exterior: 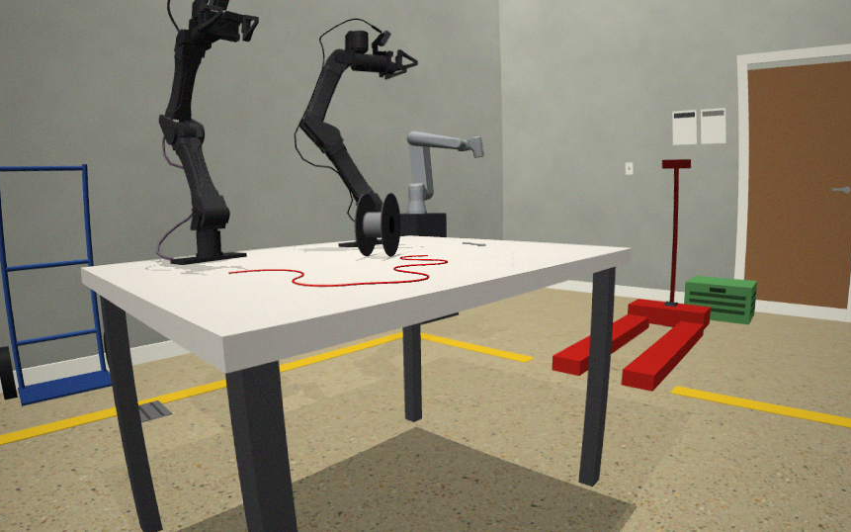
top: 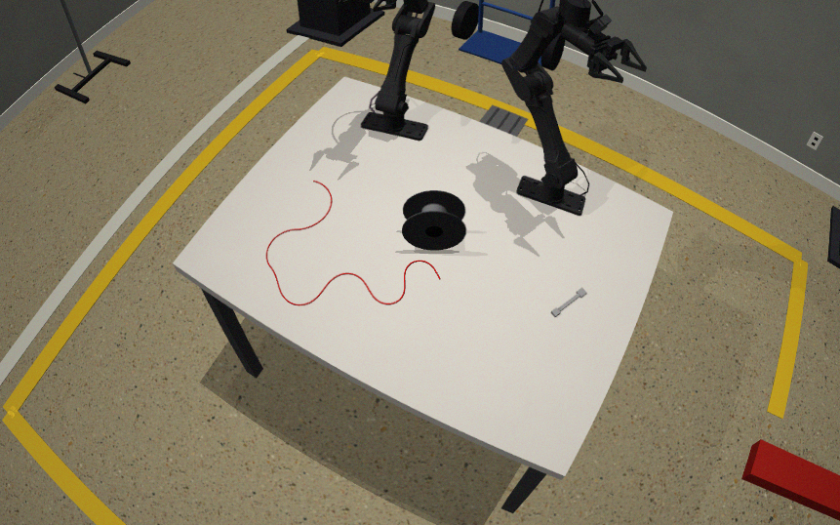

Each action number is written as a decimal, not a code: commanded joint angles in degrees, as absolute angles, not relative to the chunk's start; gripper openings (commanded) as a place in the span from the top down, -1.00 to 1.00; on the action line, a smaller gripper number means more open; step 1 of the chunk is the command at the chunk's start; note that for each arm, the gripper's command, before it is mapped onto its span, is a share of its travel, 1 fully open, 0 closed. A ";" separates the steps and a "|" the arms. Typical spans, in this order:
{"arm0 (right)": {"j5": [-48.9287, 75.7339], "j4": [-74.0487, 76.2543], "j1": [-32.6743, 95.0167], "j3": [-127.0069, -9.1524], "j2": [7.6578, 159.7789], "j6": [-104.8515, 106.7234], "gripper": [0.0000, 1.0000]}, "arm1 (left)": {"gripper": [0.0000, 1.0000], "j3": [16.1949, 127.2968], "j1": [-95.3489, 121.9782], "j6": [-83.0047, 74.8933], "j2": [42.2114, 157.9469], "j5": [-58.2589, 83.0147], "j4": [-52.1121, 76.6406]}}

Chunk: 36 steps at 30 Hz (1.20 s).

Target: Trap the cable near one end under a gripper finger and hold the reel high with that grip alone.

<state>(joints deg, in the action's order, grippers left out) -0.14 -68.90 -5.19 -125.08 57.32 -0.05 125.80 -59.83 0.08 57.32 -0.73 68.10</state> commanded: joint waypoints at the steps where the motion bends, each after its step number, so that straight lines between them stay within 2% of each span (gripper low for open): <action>1: 0.64 -69.05 -3.40 -127.36 56.24 0.31 -1.00 | -1.00 126.98 -65.01 -0.30 56.49 -0.45 69.51; 17: 0.43 -69.05 0.27 -127.36 56.24 0.28 -1.00 | -1.00 126.89 -82.06 -0.29 56.50 -0.23 69.42; 33: 0.33 -67.46 0.53 -127.00 56.32 0.28 -1.00 | -1.00 124.47 -82.77 -0.32 56.76 -0.02 69.20; 36: -0.12 -66.88 0.11 -123.19 56.95 0.24 -1.00 | -1.00 123.73 -82.79 -0.30 56.98 -0.03 66.84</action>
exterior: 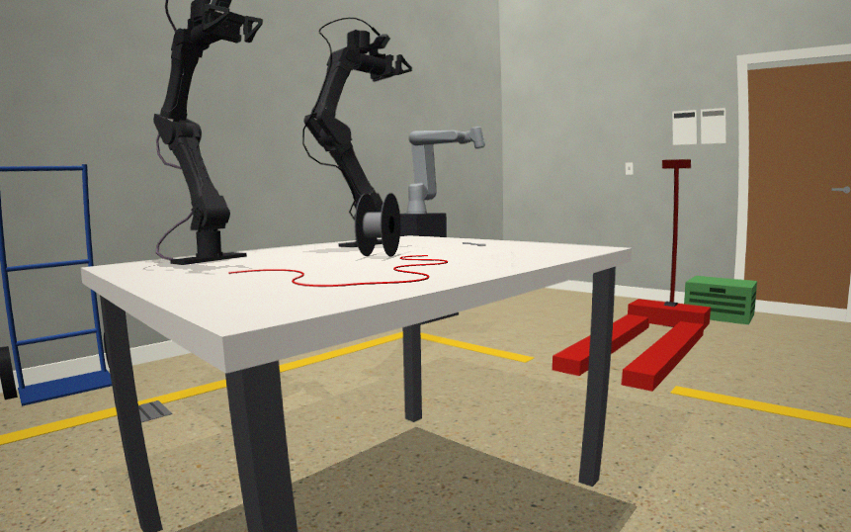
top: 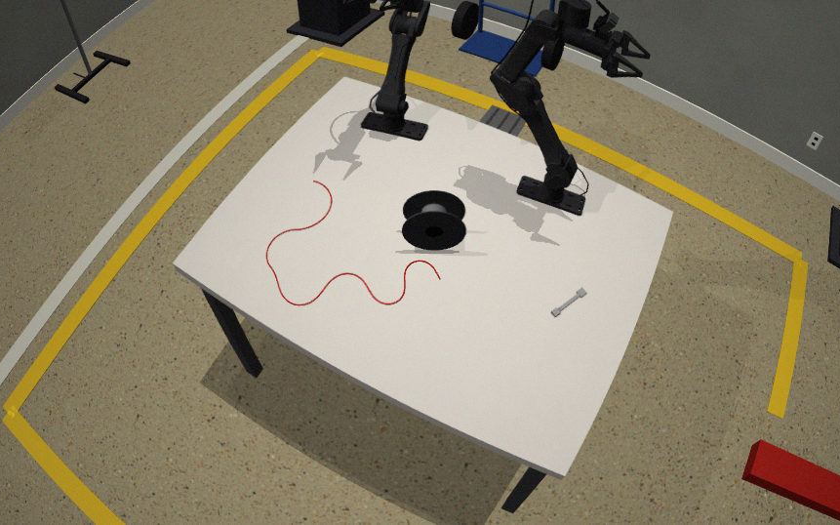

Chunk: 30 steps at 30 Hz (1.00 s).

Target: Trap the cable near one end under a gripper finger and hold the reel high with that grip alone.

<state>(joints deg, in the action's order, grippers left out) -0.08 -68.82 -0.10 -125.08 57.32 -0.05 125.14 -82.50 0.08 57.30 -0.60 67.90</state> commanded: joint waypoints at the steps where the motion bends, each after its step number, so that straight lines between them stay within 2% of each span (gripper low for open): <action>1: -0.15 -66.48 0.08 -122.80 57.07 0.24 -1.00 | -1.00 123.31 -82.83 -0.30 57.09 -0.07 66.42; 11: -0.17 -60.18 0.14 -117.11 58.03 0.24 -1.00 | -1.00 117.01 -82.71 -0.31 58.08 -0.04 60.03; 30: 0.16 -33.75 0.48 -91.25 58.05 0.28 -1.00 | -1.00 90.94 -82.29 -0.26 58.04 0.40 33.24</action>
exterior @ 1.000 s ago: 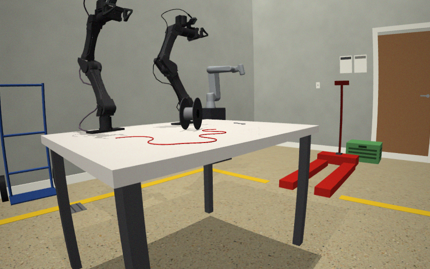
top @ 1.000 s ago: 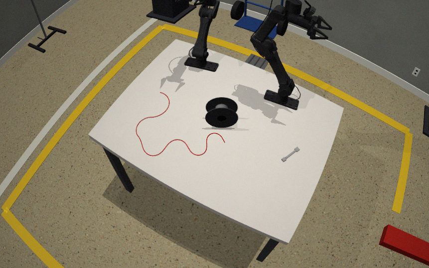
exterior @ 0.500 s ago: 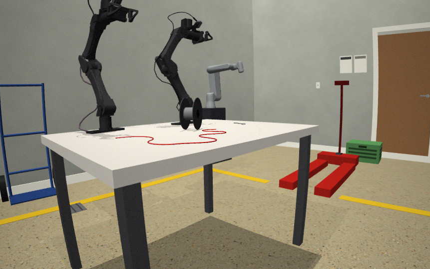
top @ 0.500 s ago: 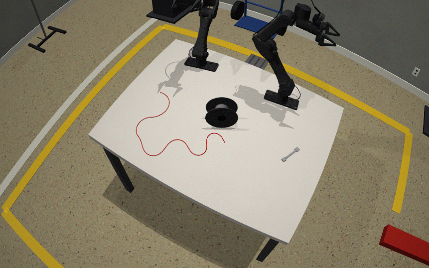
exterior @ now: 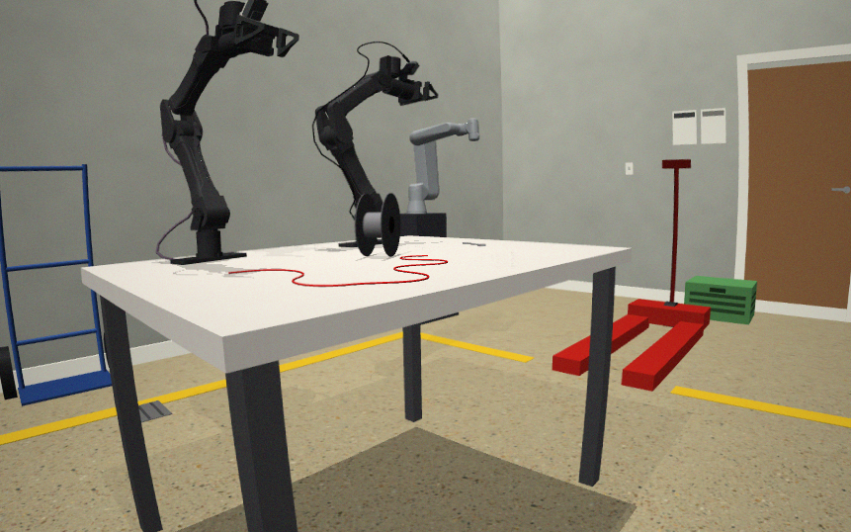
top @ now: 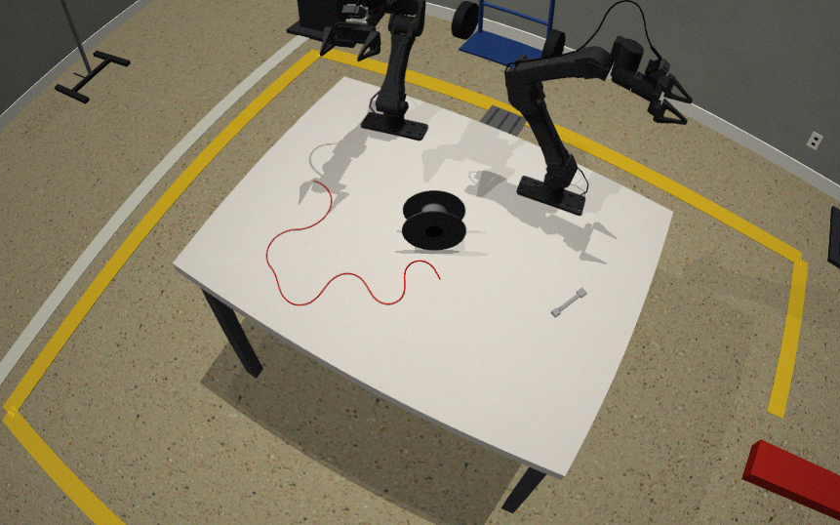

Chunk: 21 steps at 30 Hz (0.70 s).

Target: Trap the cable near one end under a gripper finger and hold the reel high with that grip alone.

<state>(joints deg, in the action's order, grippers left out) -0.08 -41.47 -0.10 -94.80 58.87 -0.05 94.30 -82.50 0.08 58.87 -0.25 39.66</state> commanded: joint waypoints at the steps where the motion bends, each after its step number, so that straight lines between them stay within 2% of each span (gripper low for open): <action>1: 0.18 -31.97 0.50 -89.42 58.46 0.28 -1.00 | -1.00 89.08 -82.28 -0.26 58.52 0.41 31.44; 11: 0.20 -14.90 0.52 -72.73 59.46 0.29 -1.00 | -1.00 72.38 -82.27 -0.26 59.93 0.43 14.33; 21: 0.25 -4.67 0.55 -63.25 60.76 0.26 -1.00 | -1.00 63.10 -82.26 -0.28 60.74 0.45 4.31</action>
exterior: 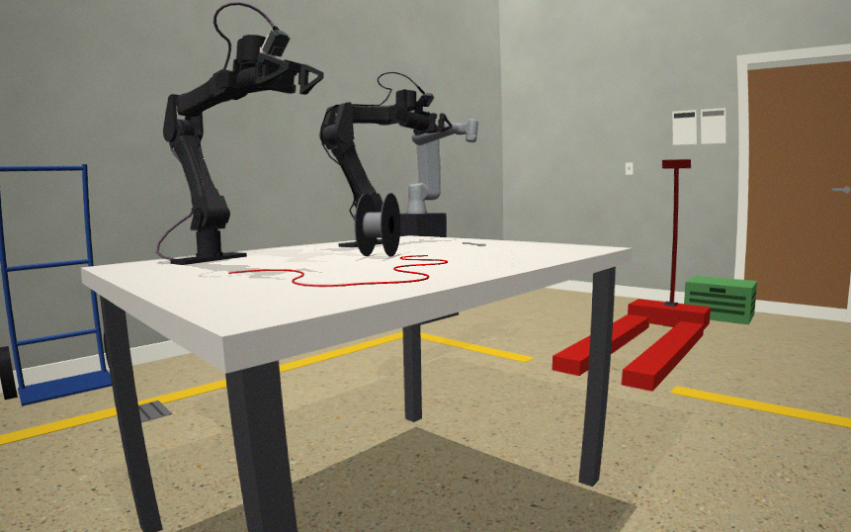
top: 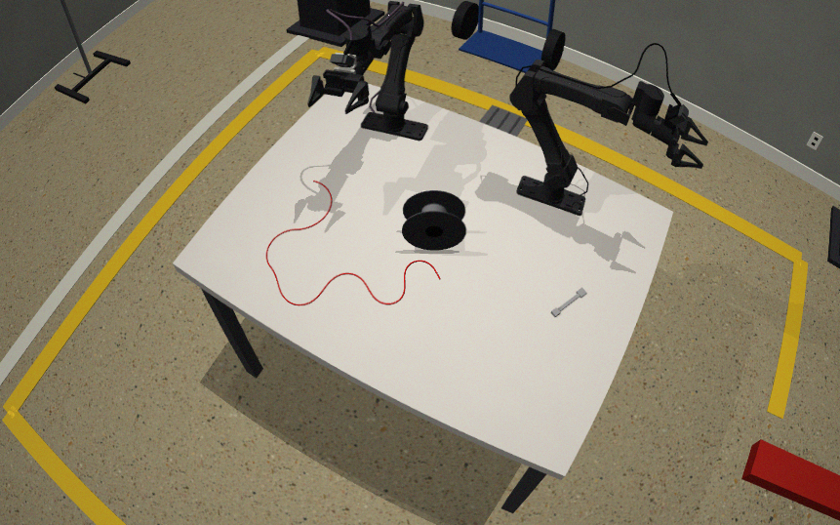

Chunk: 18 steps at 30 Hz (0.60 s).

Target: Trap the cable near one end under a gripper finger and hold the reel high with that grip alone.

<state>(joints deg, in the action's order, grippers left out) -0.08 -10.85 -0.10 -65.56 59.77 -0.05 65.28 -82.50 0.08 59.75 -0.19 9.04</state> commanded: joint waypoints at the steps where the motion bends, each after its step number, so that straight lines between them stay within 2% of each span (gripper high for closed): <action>1: 0.25 -3.79 0.54 -62.53 60.40 0.27 -1.00 | -1.00 62.31 -82.26 -0.29 60.91 0.45 3.47; 18: 0.29 0.65 0.55 -59.18 60.32 0.25 -1.00 | -1.00 59.44 -82.25 -0.31 60.55 0.47 0.10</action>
<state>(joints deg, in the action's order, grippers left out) -0.08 -1.37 -0.10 -59.81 60.05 -0.05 59.79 -82.50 0.08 60.01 -0.16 0.12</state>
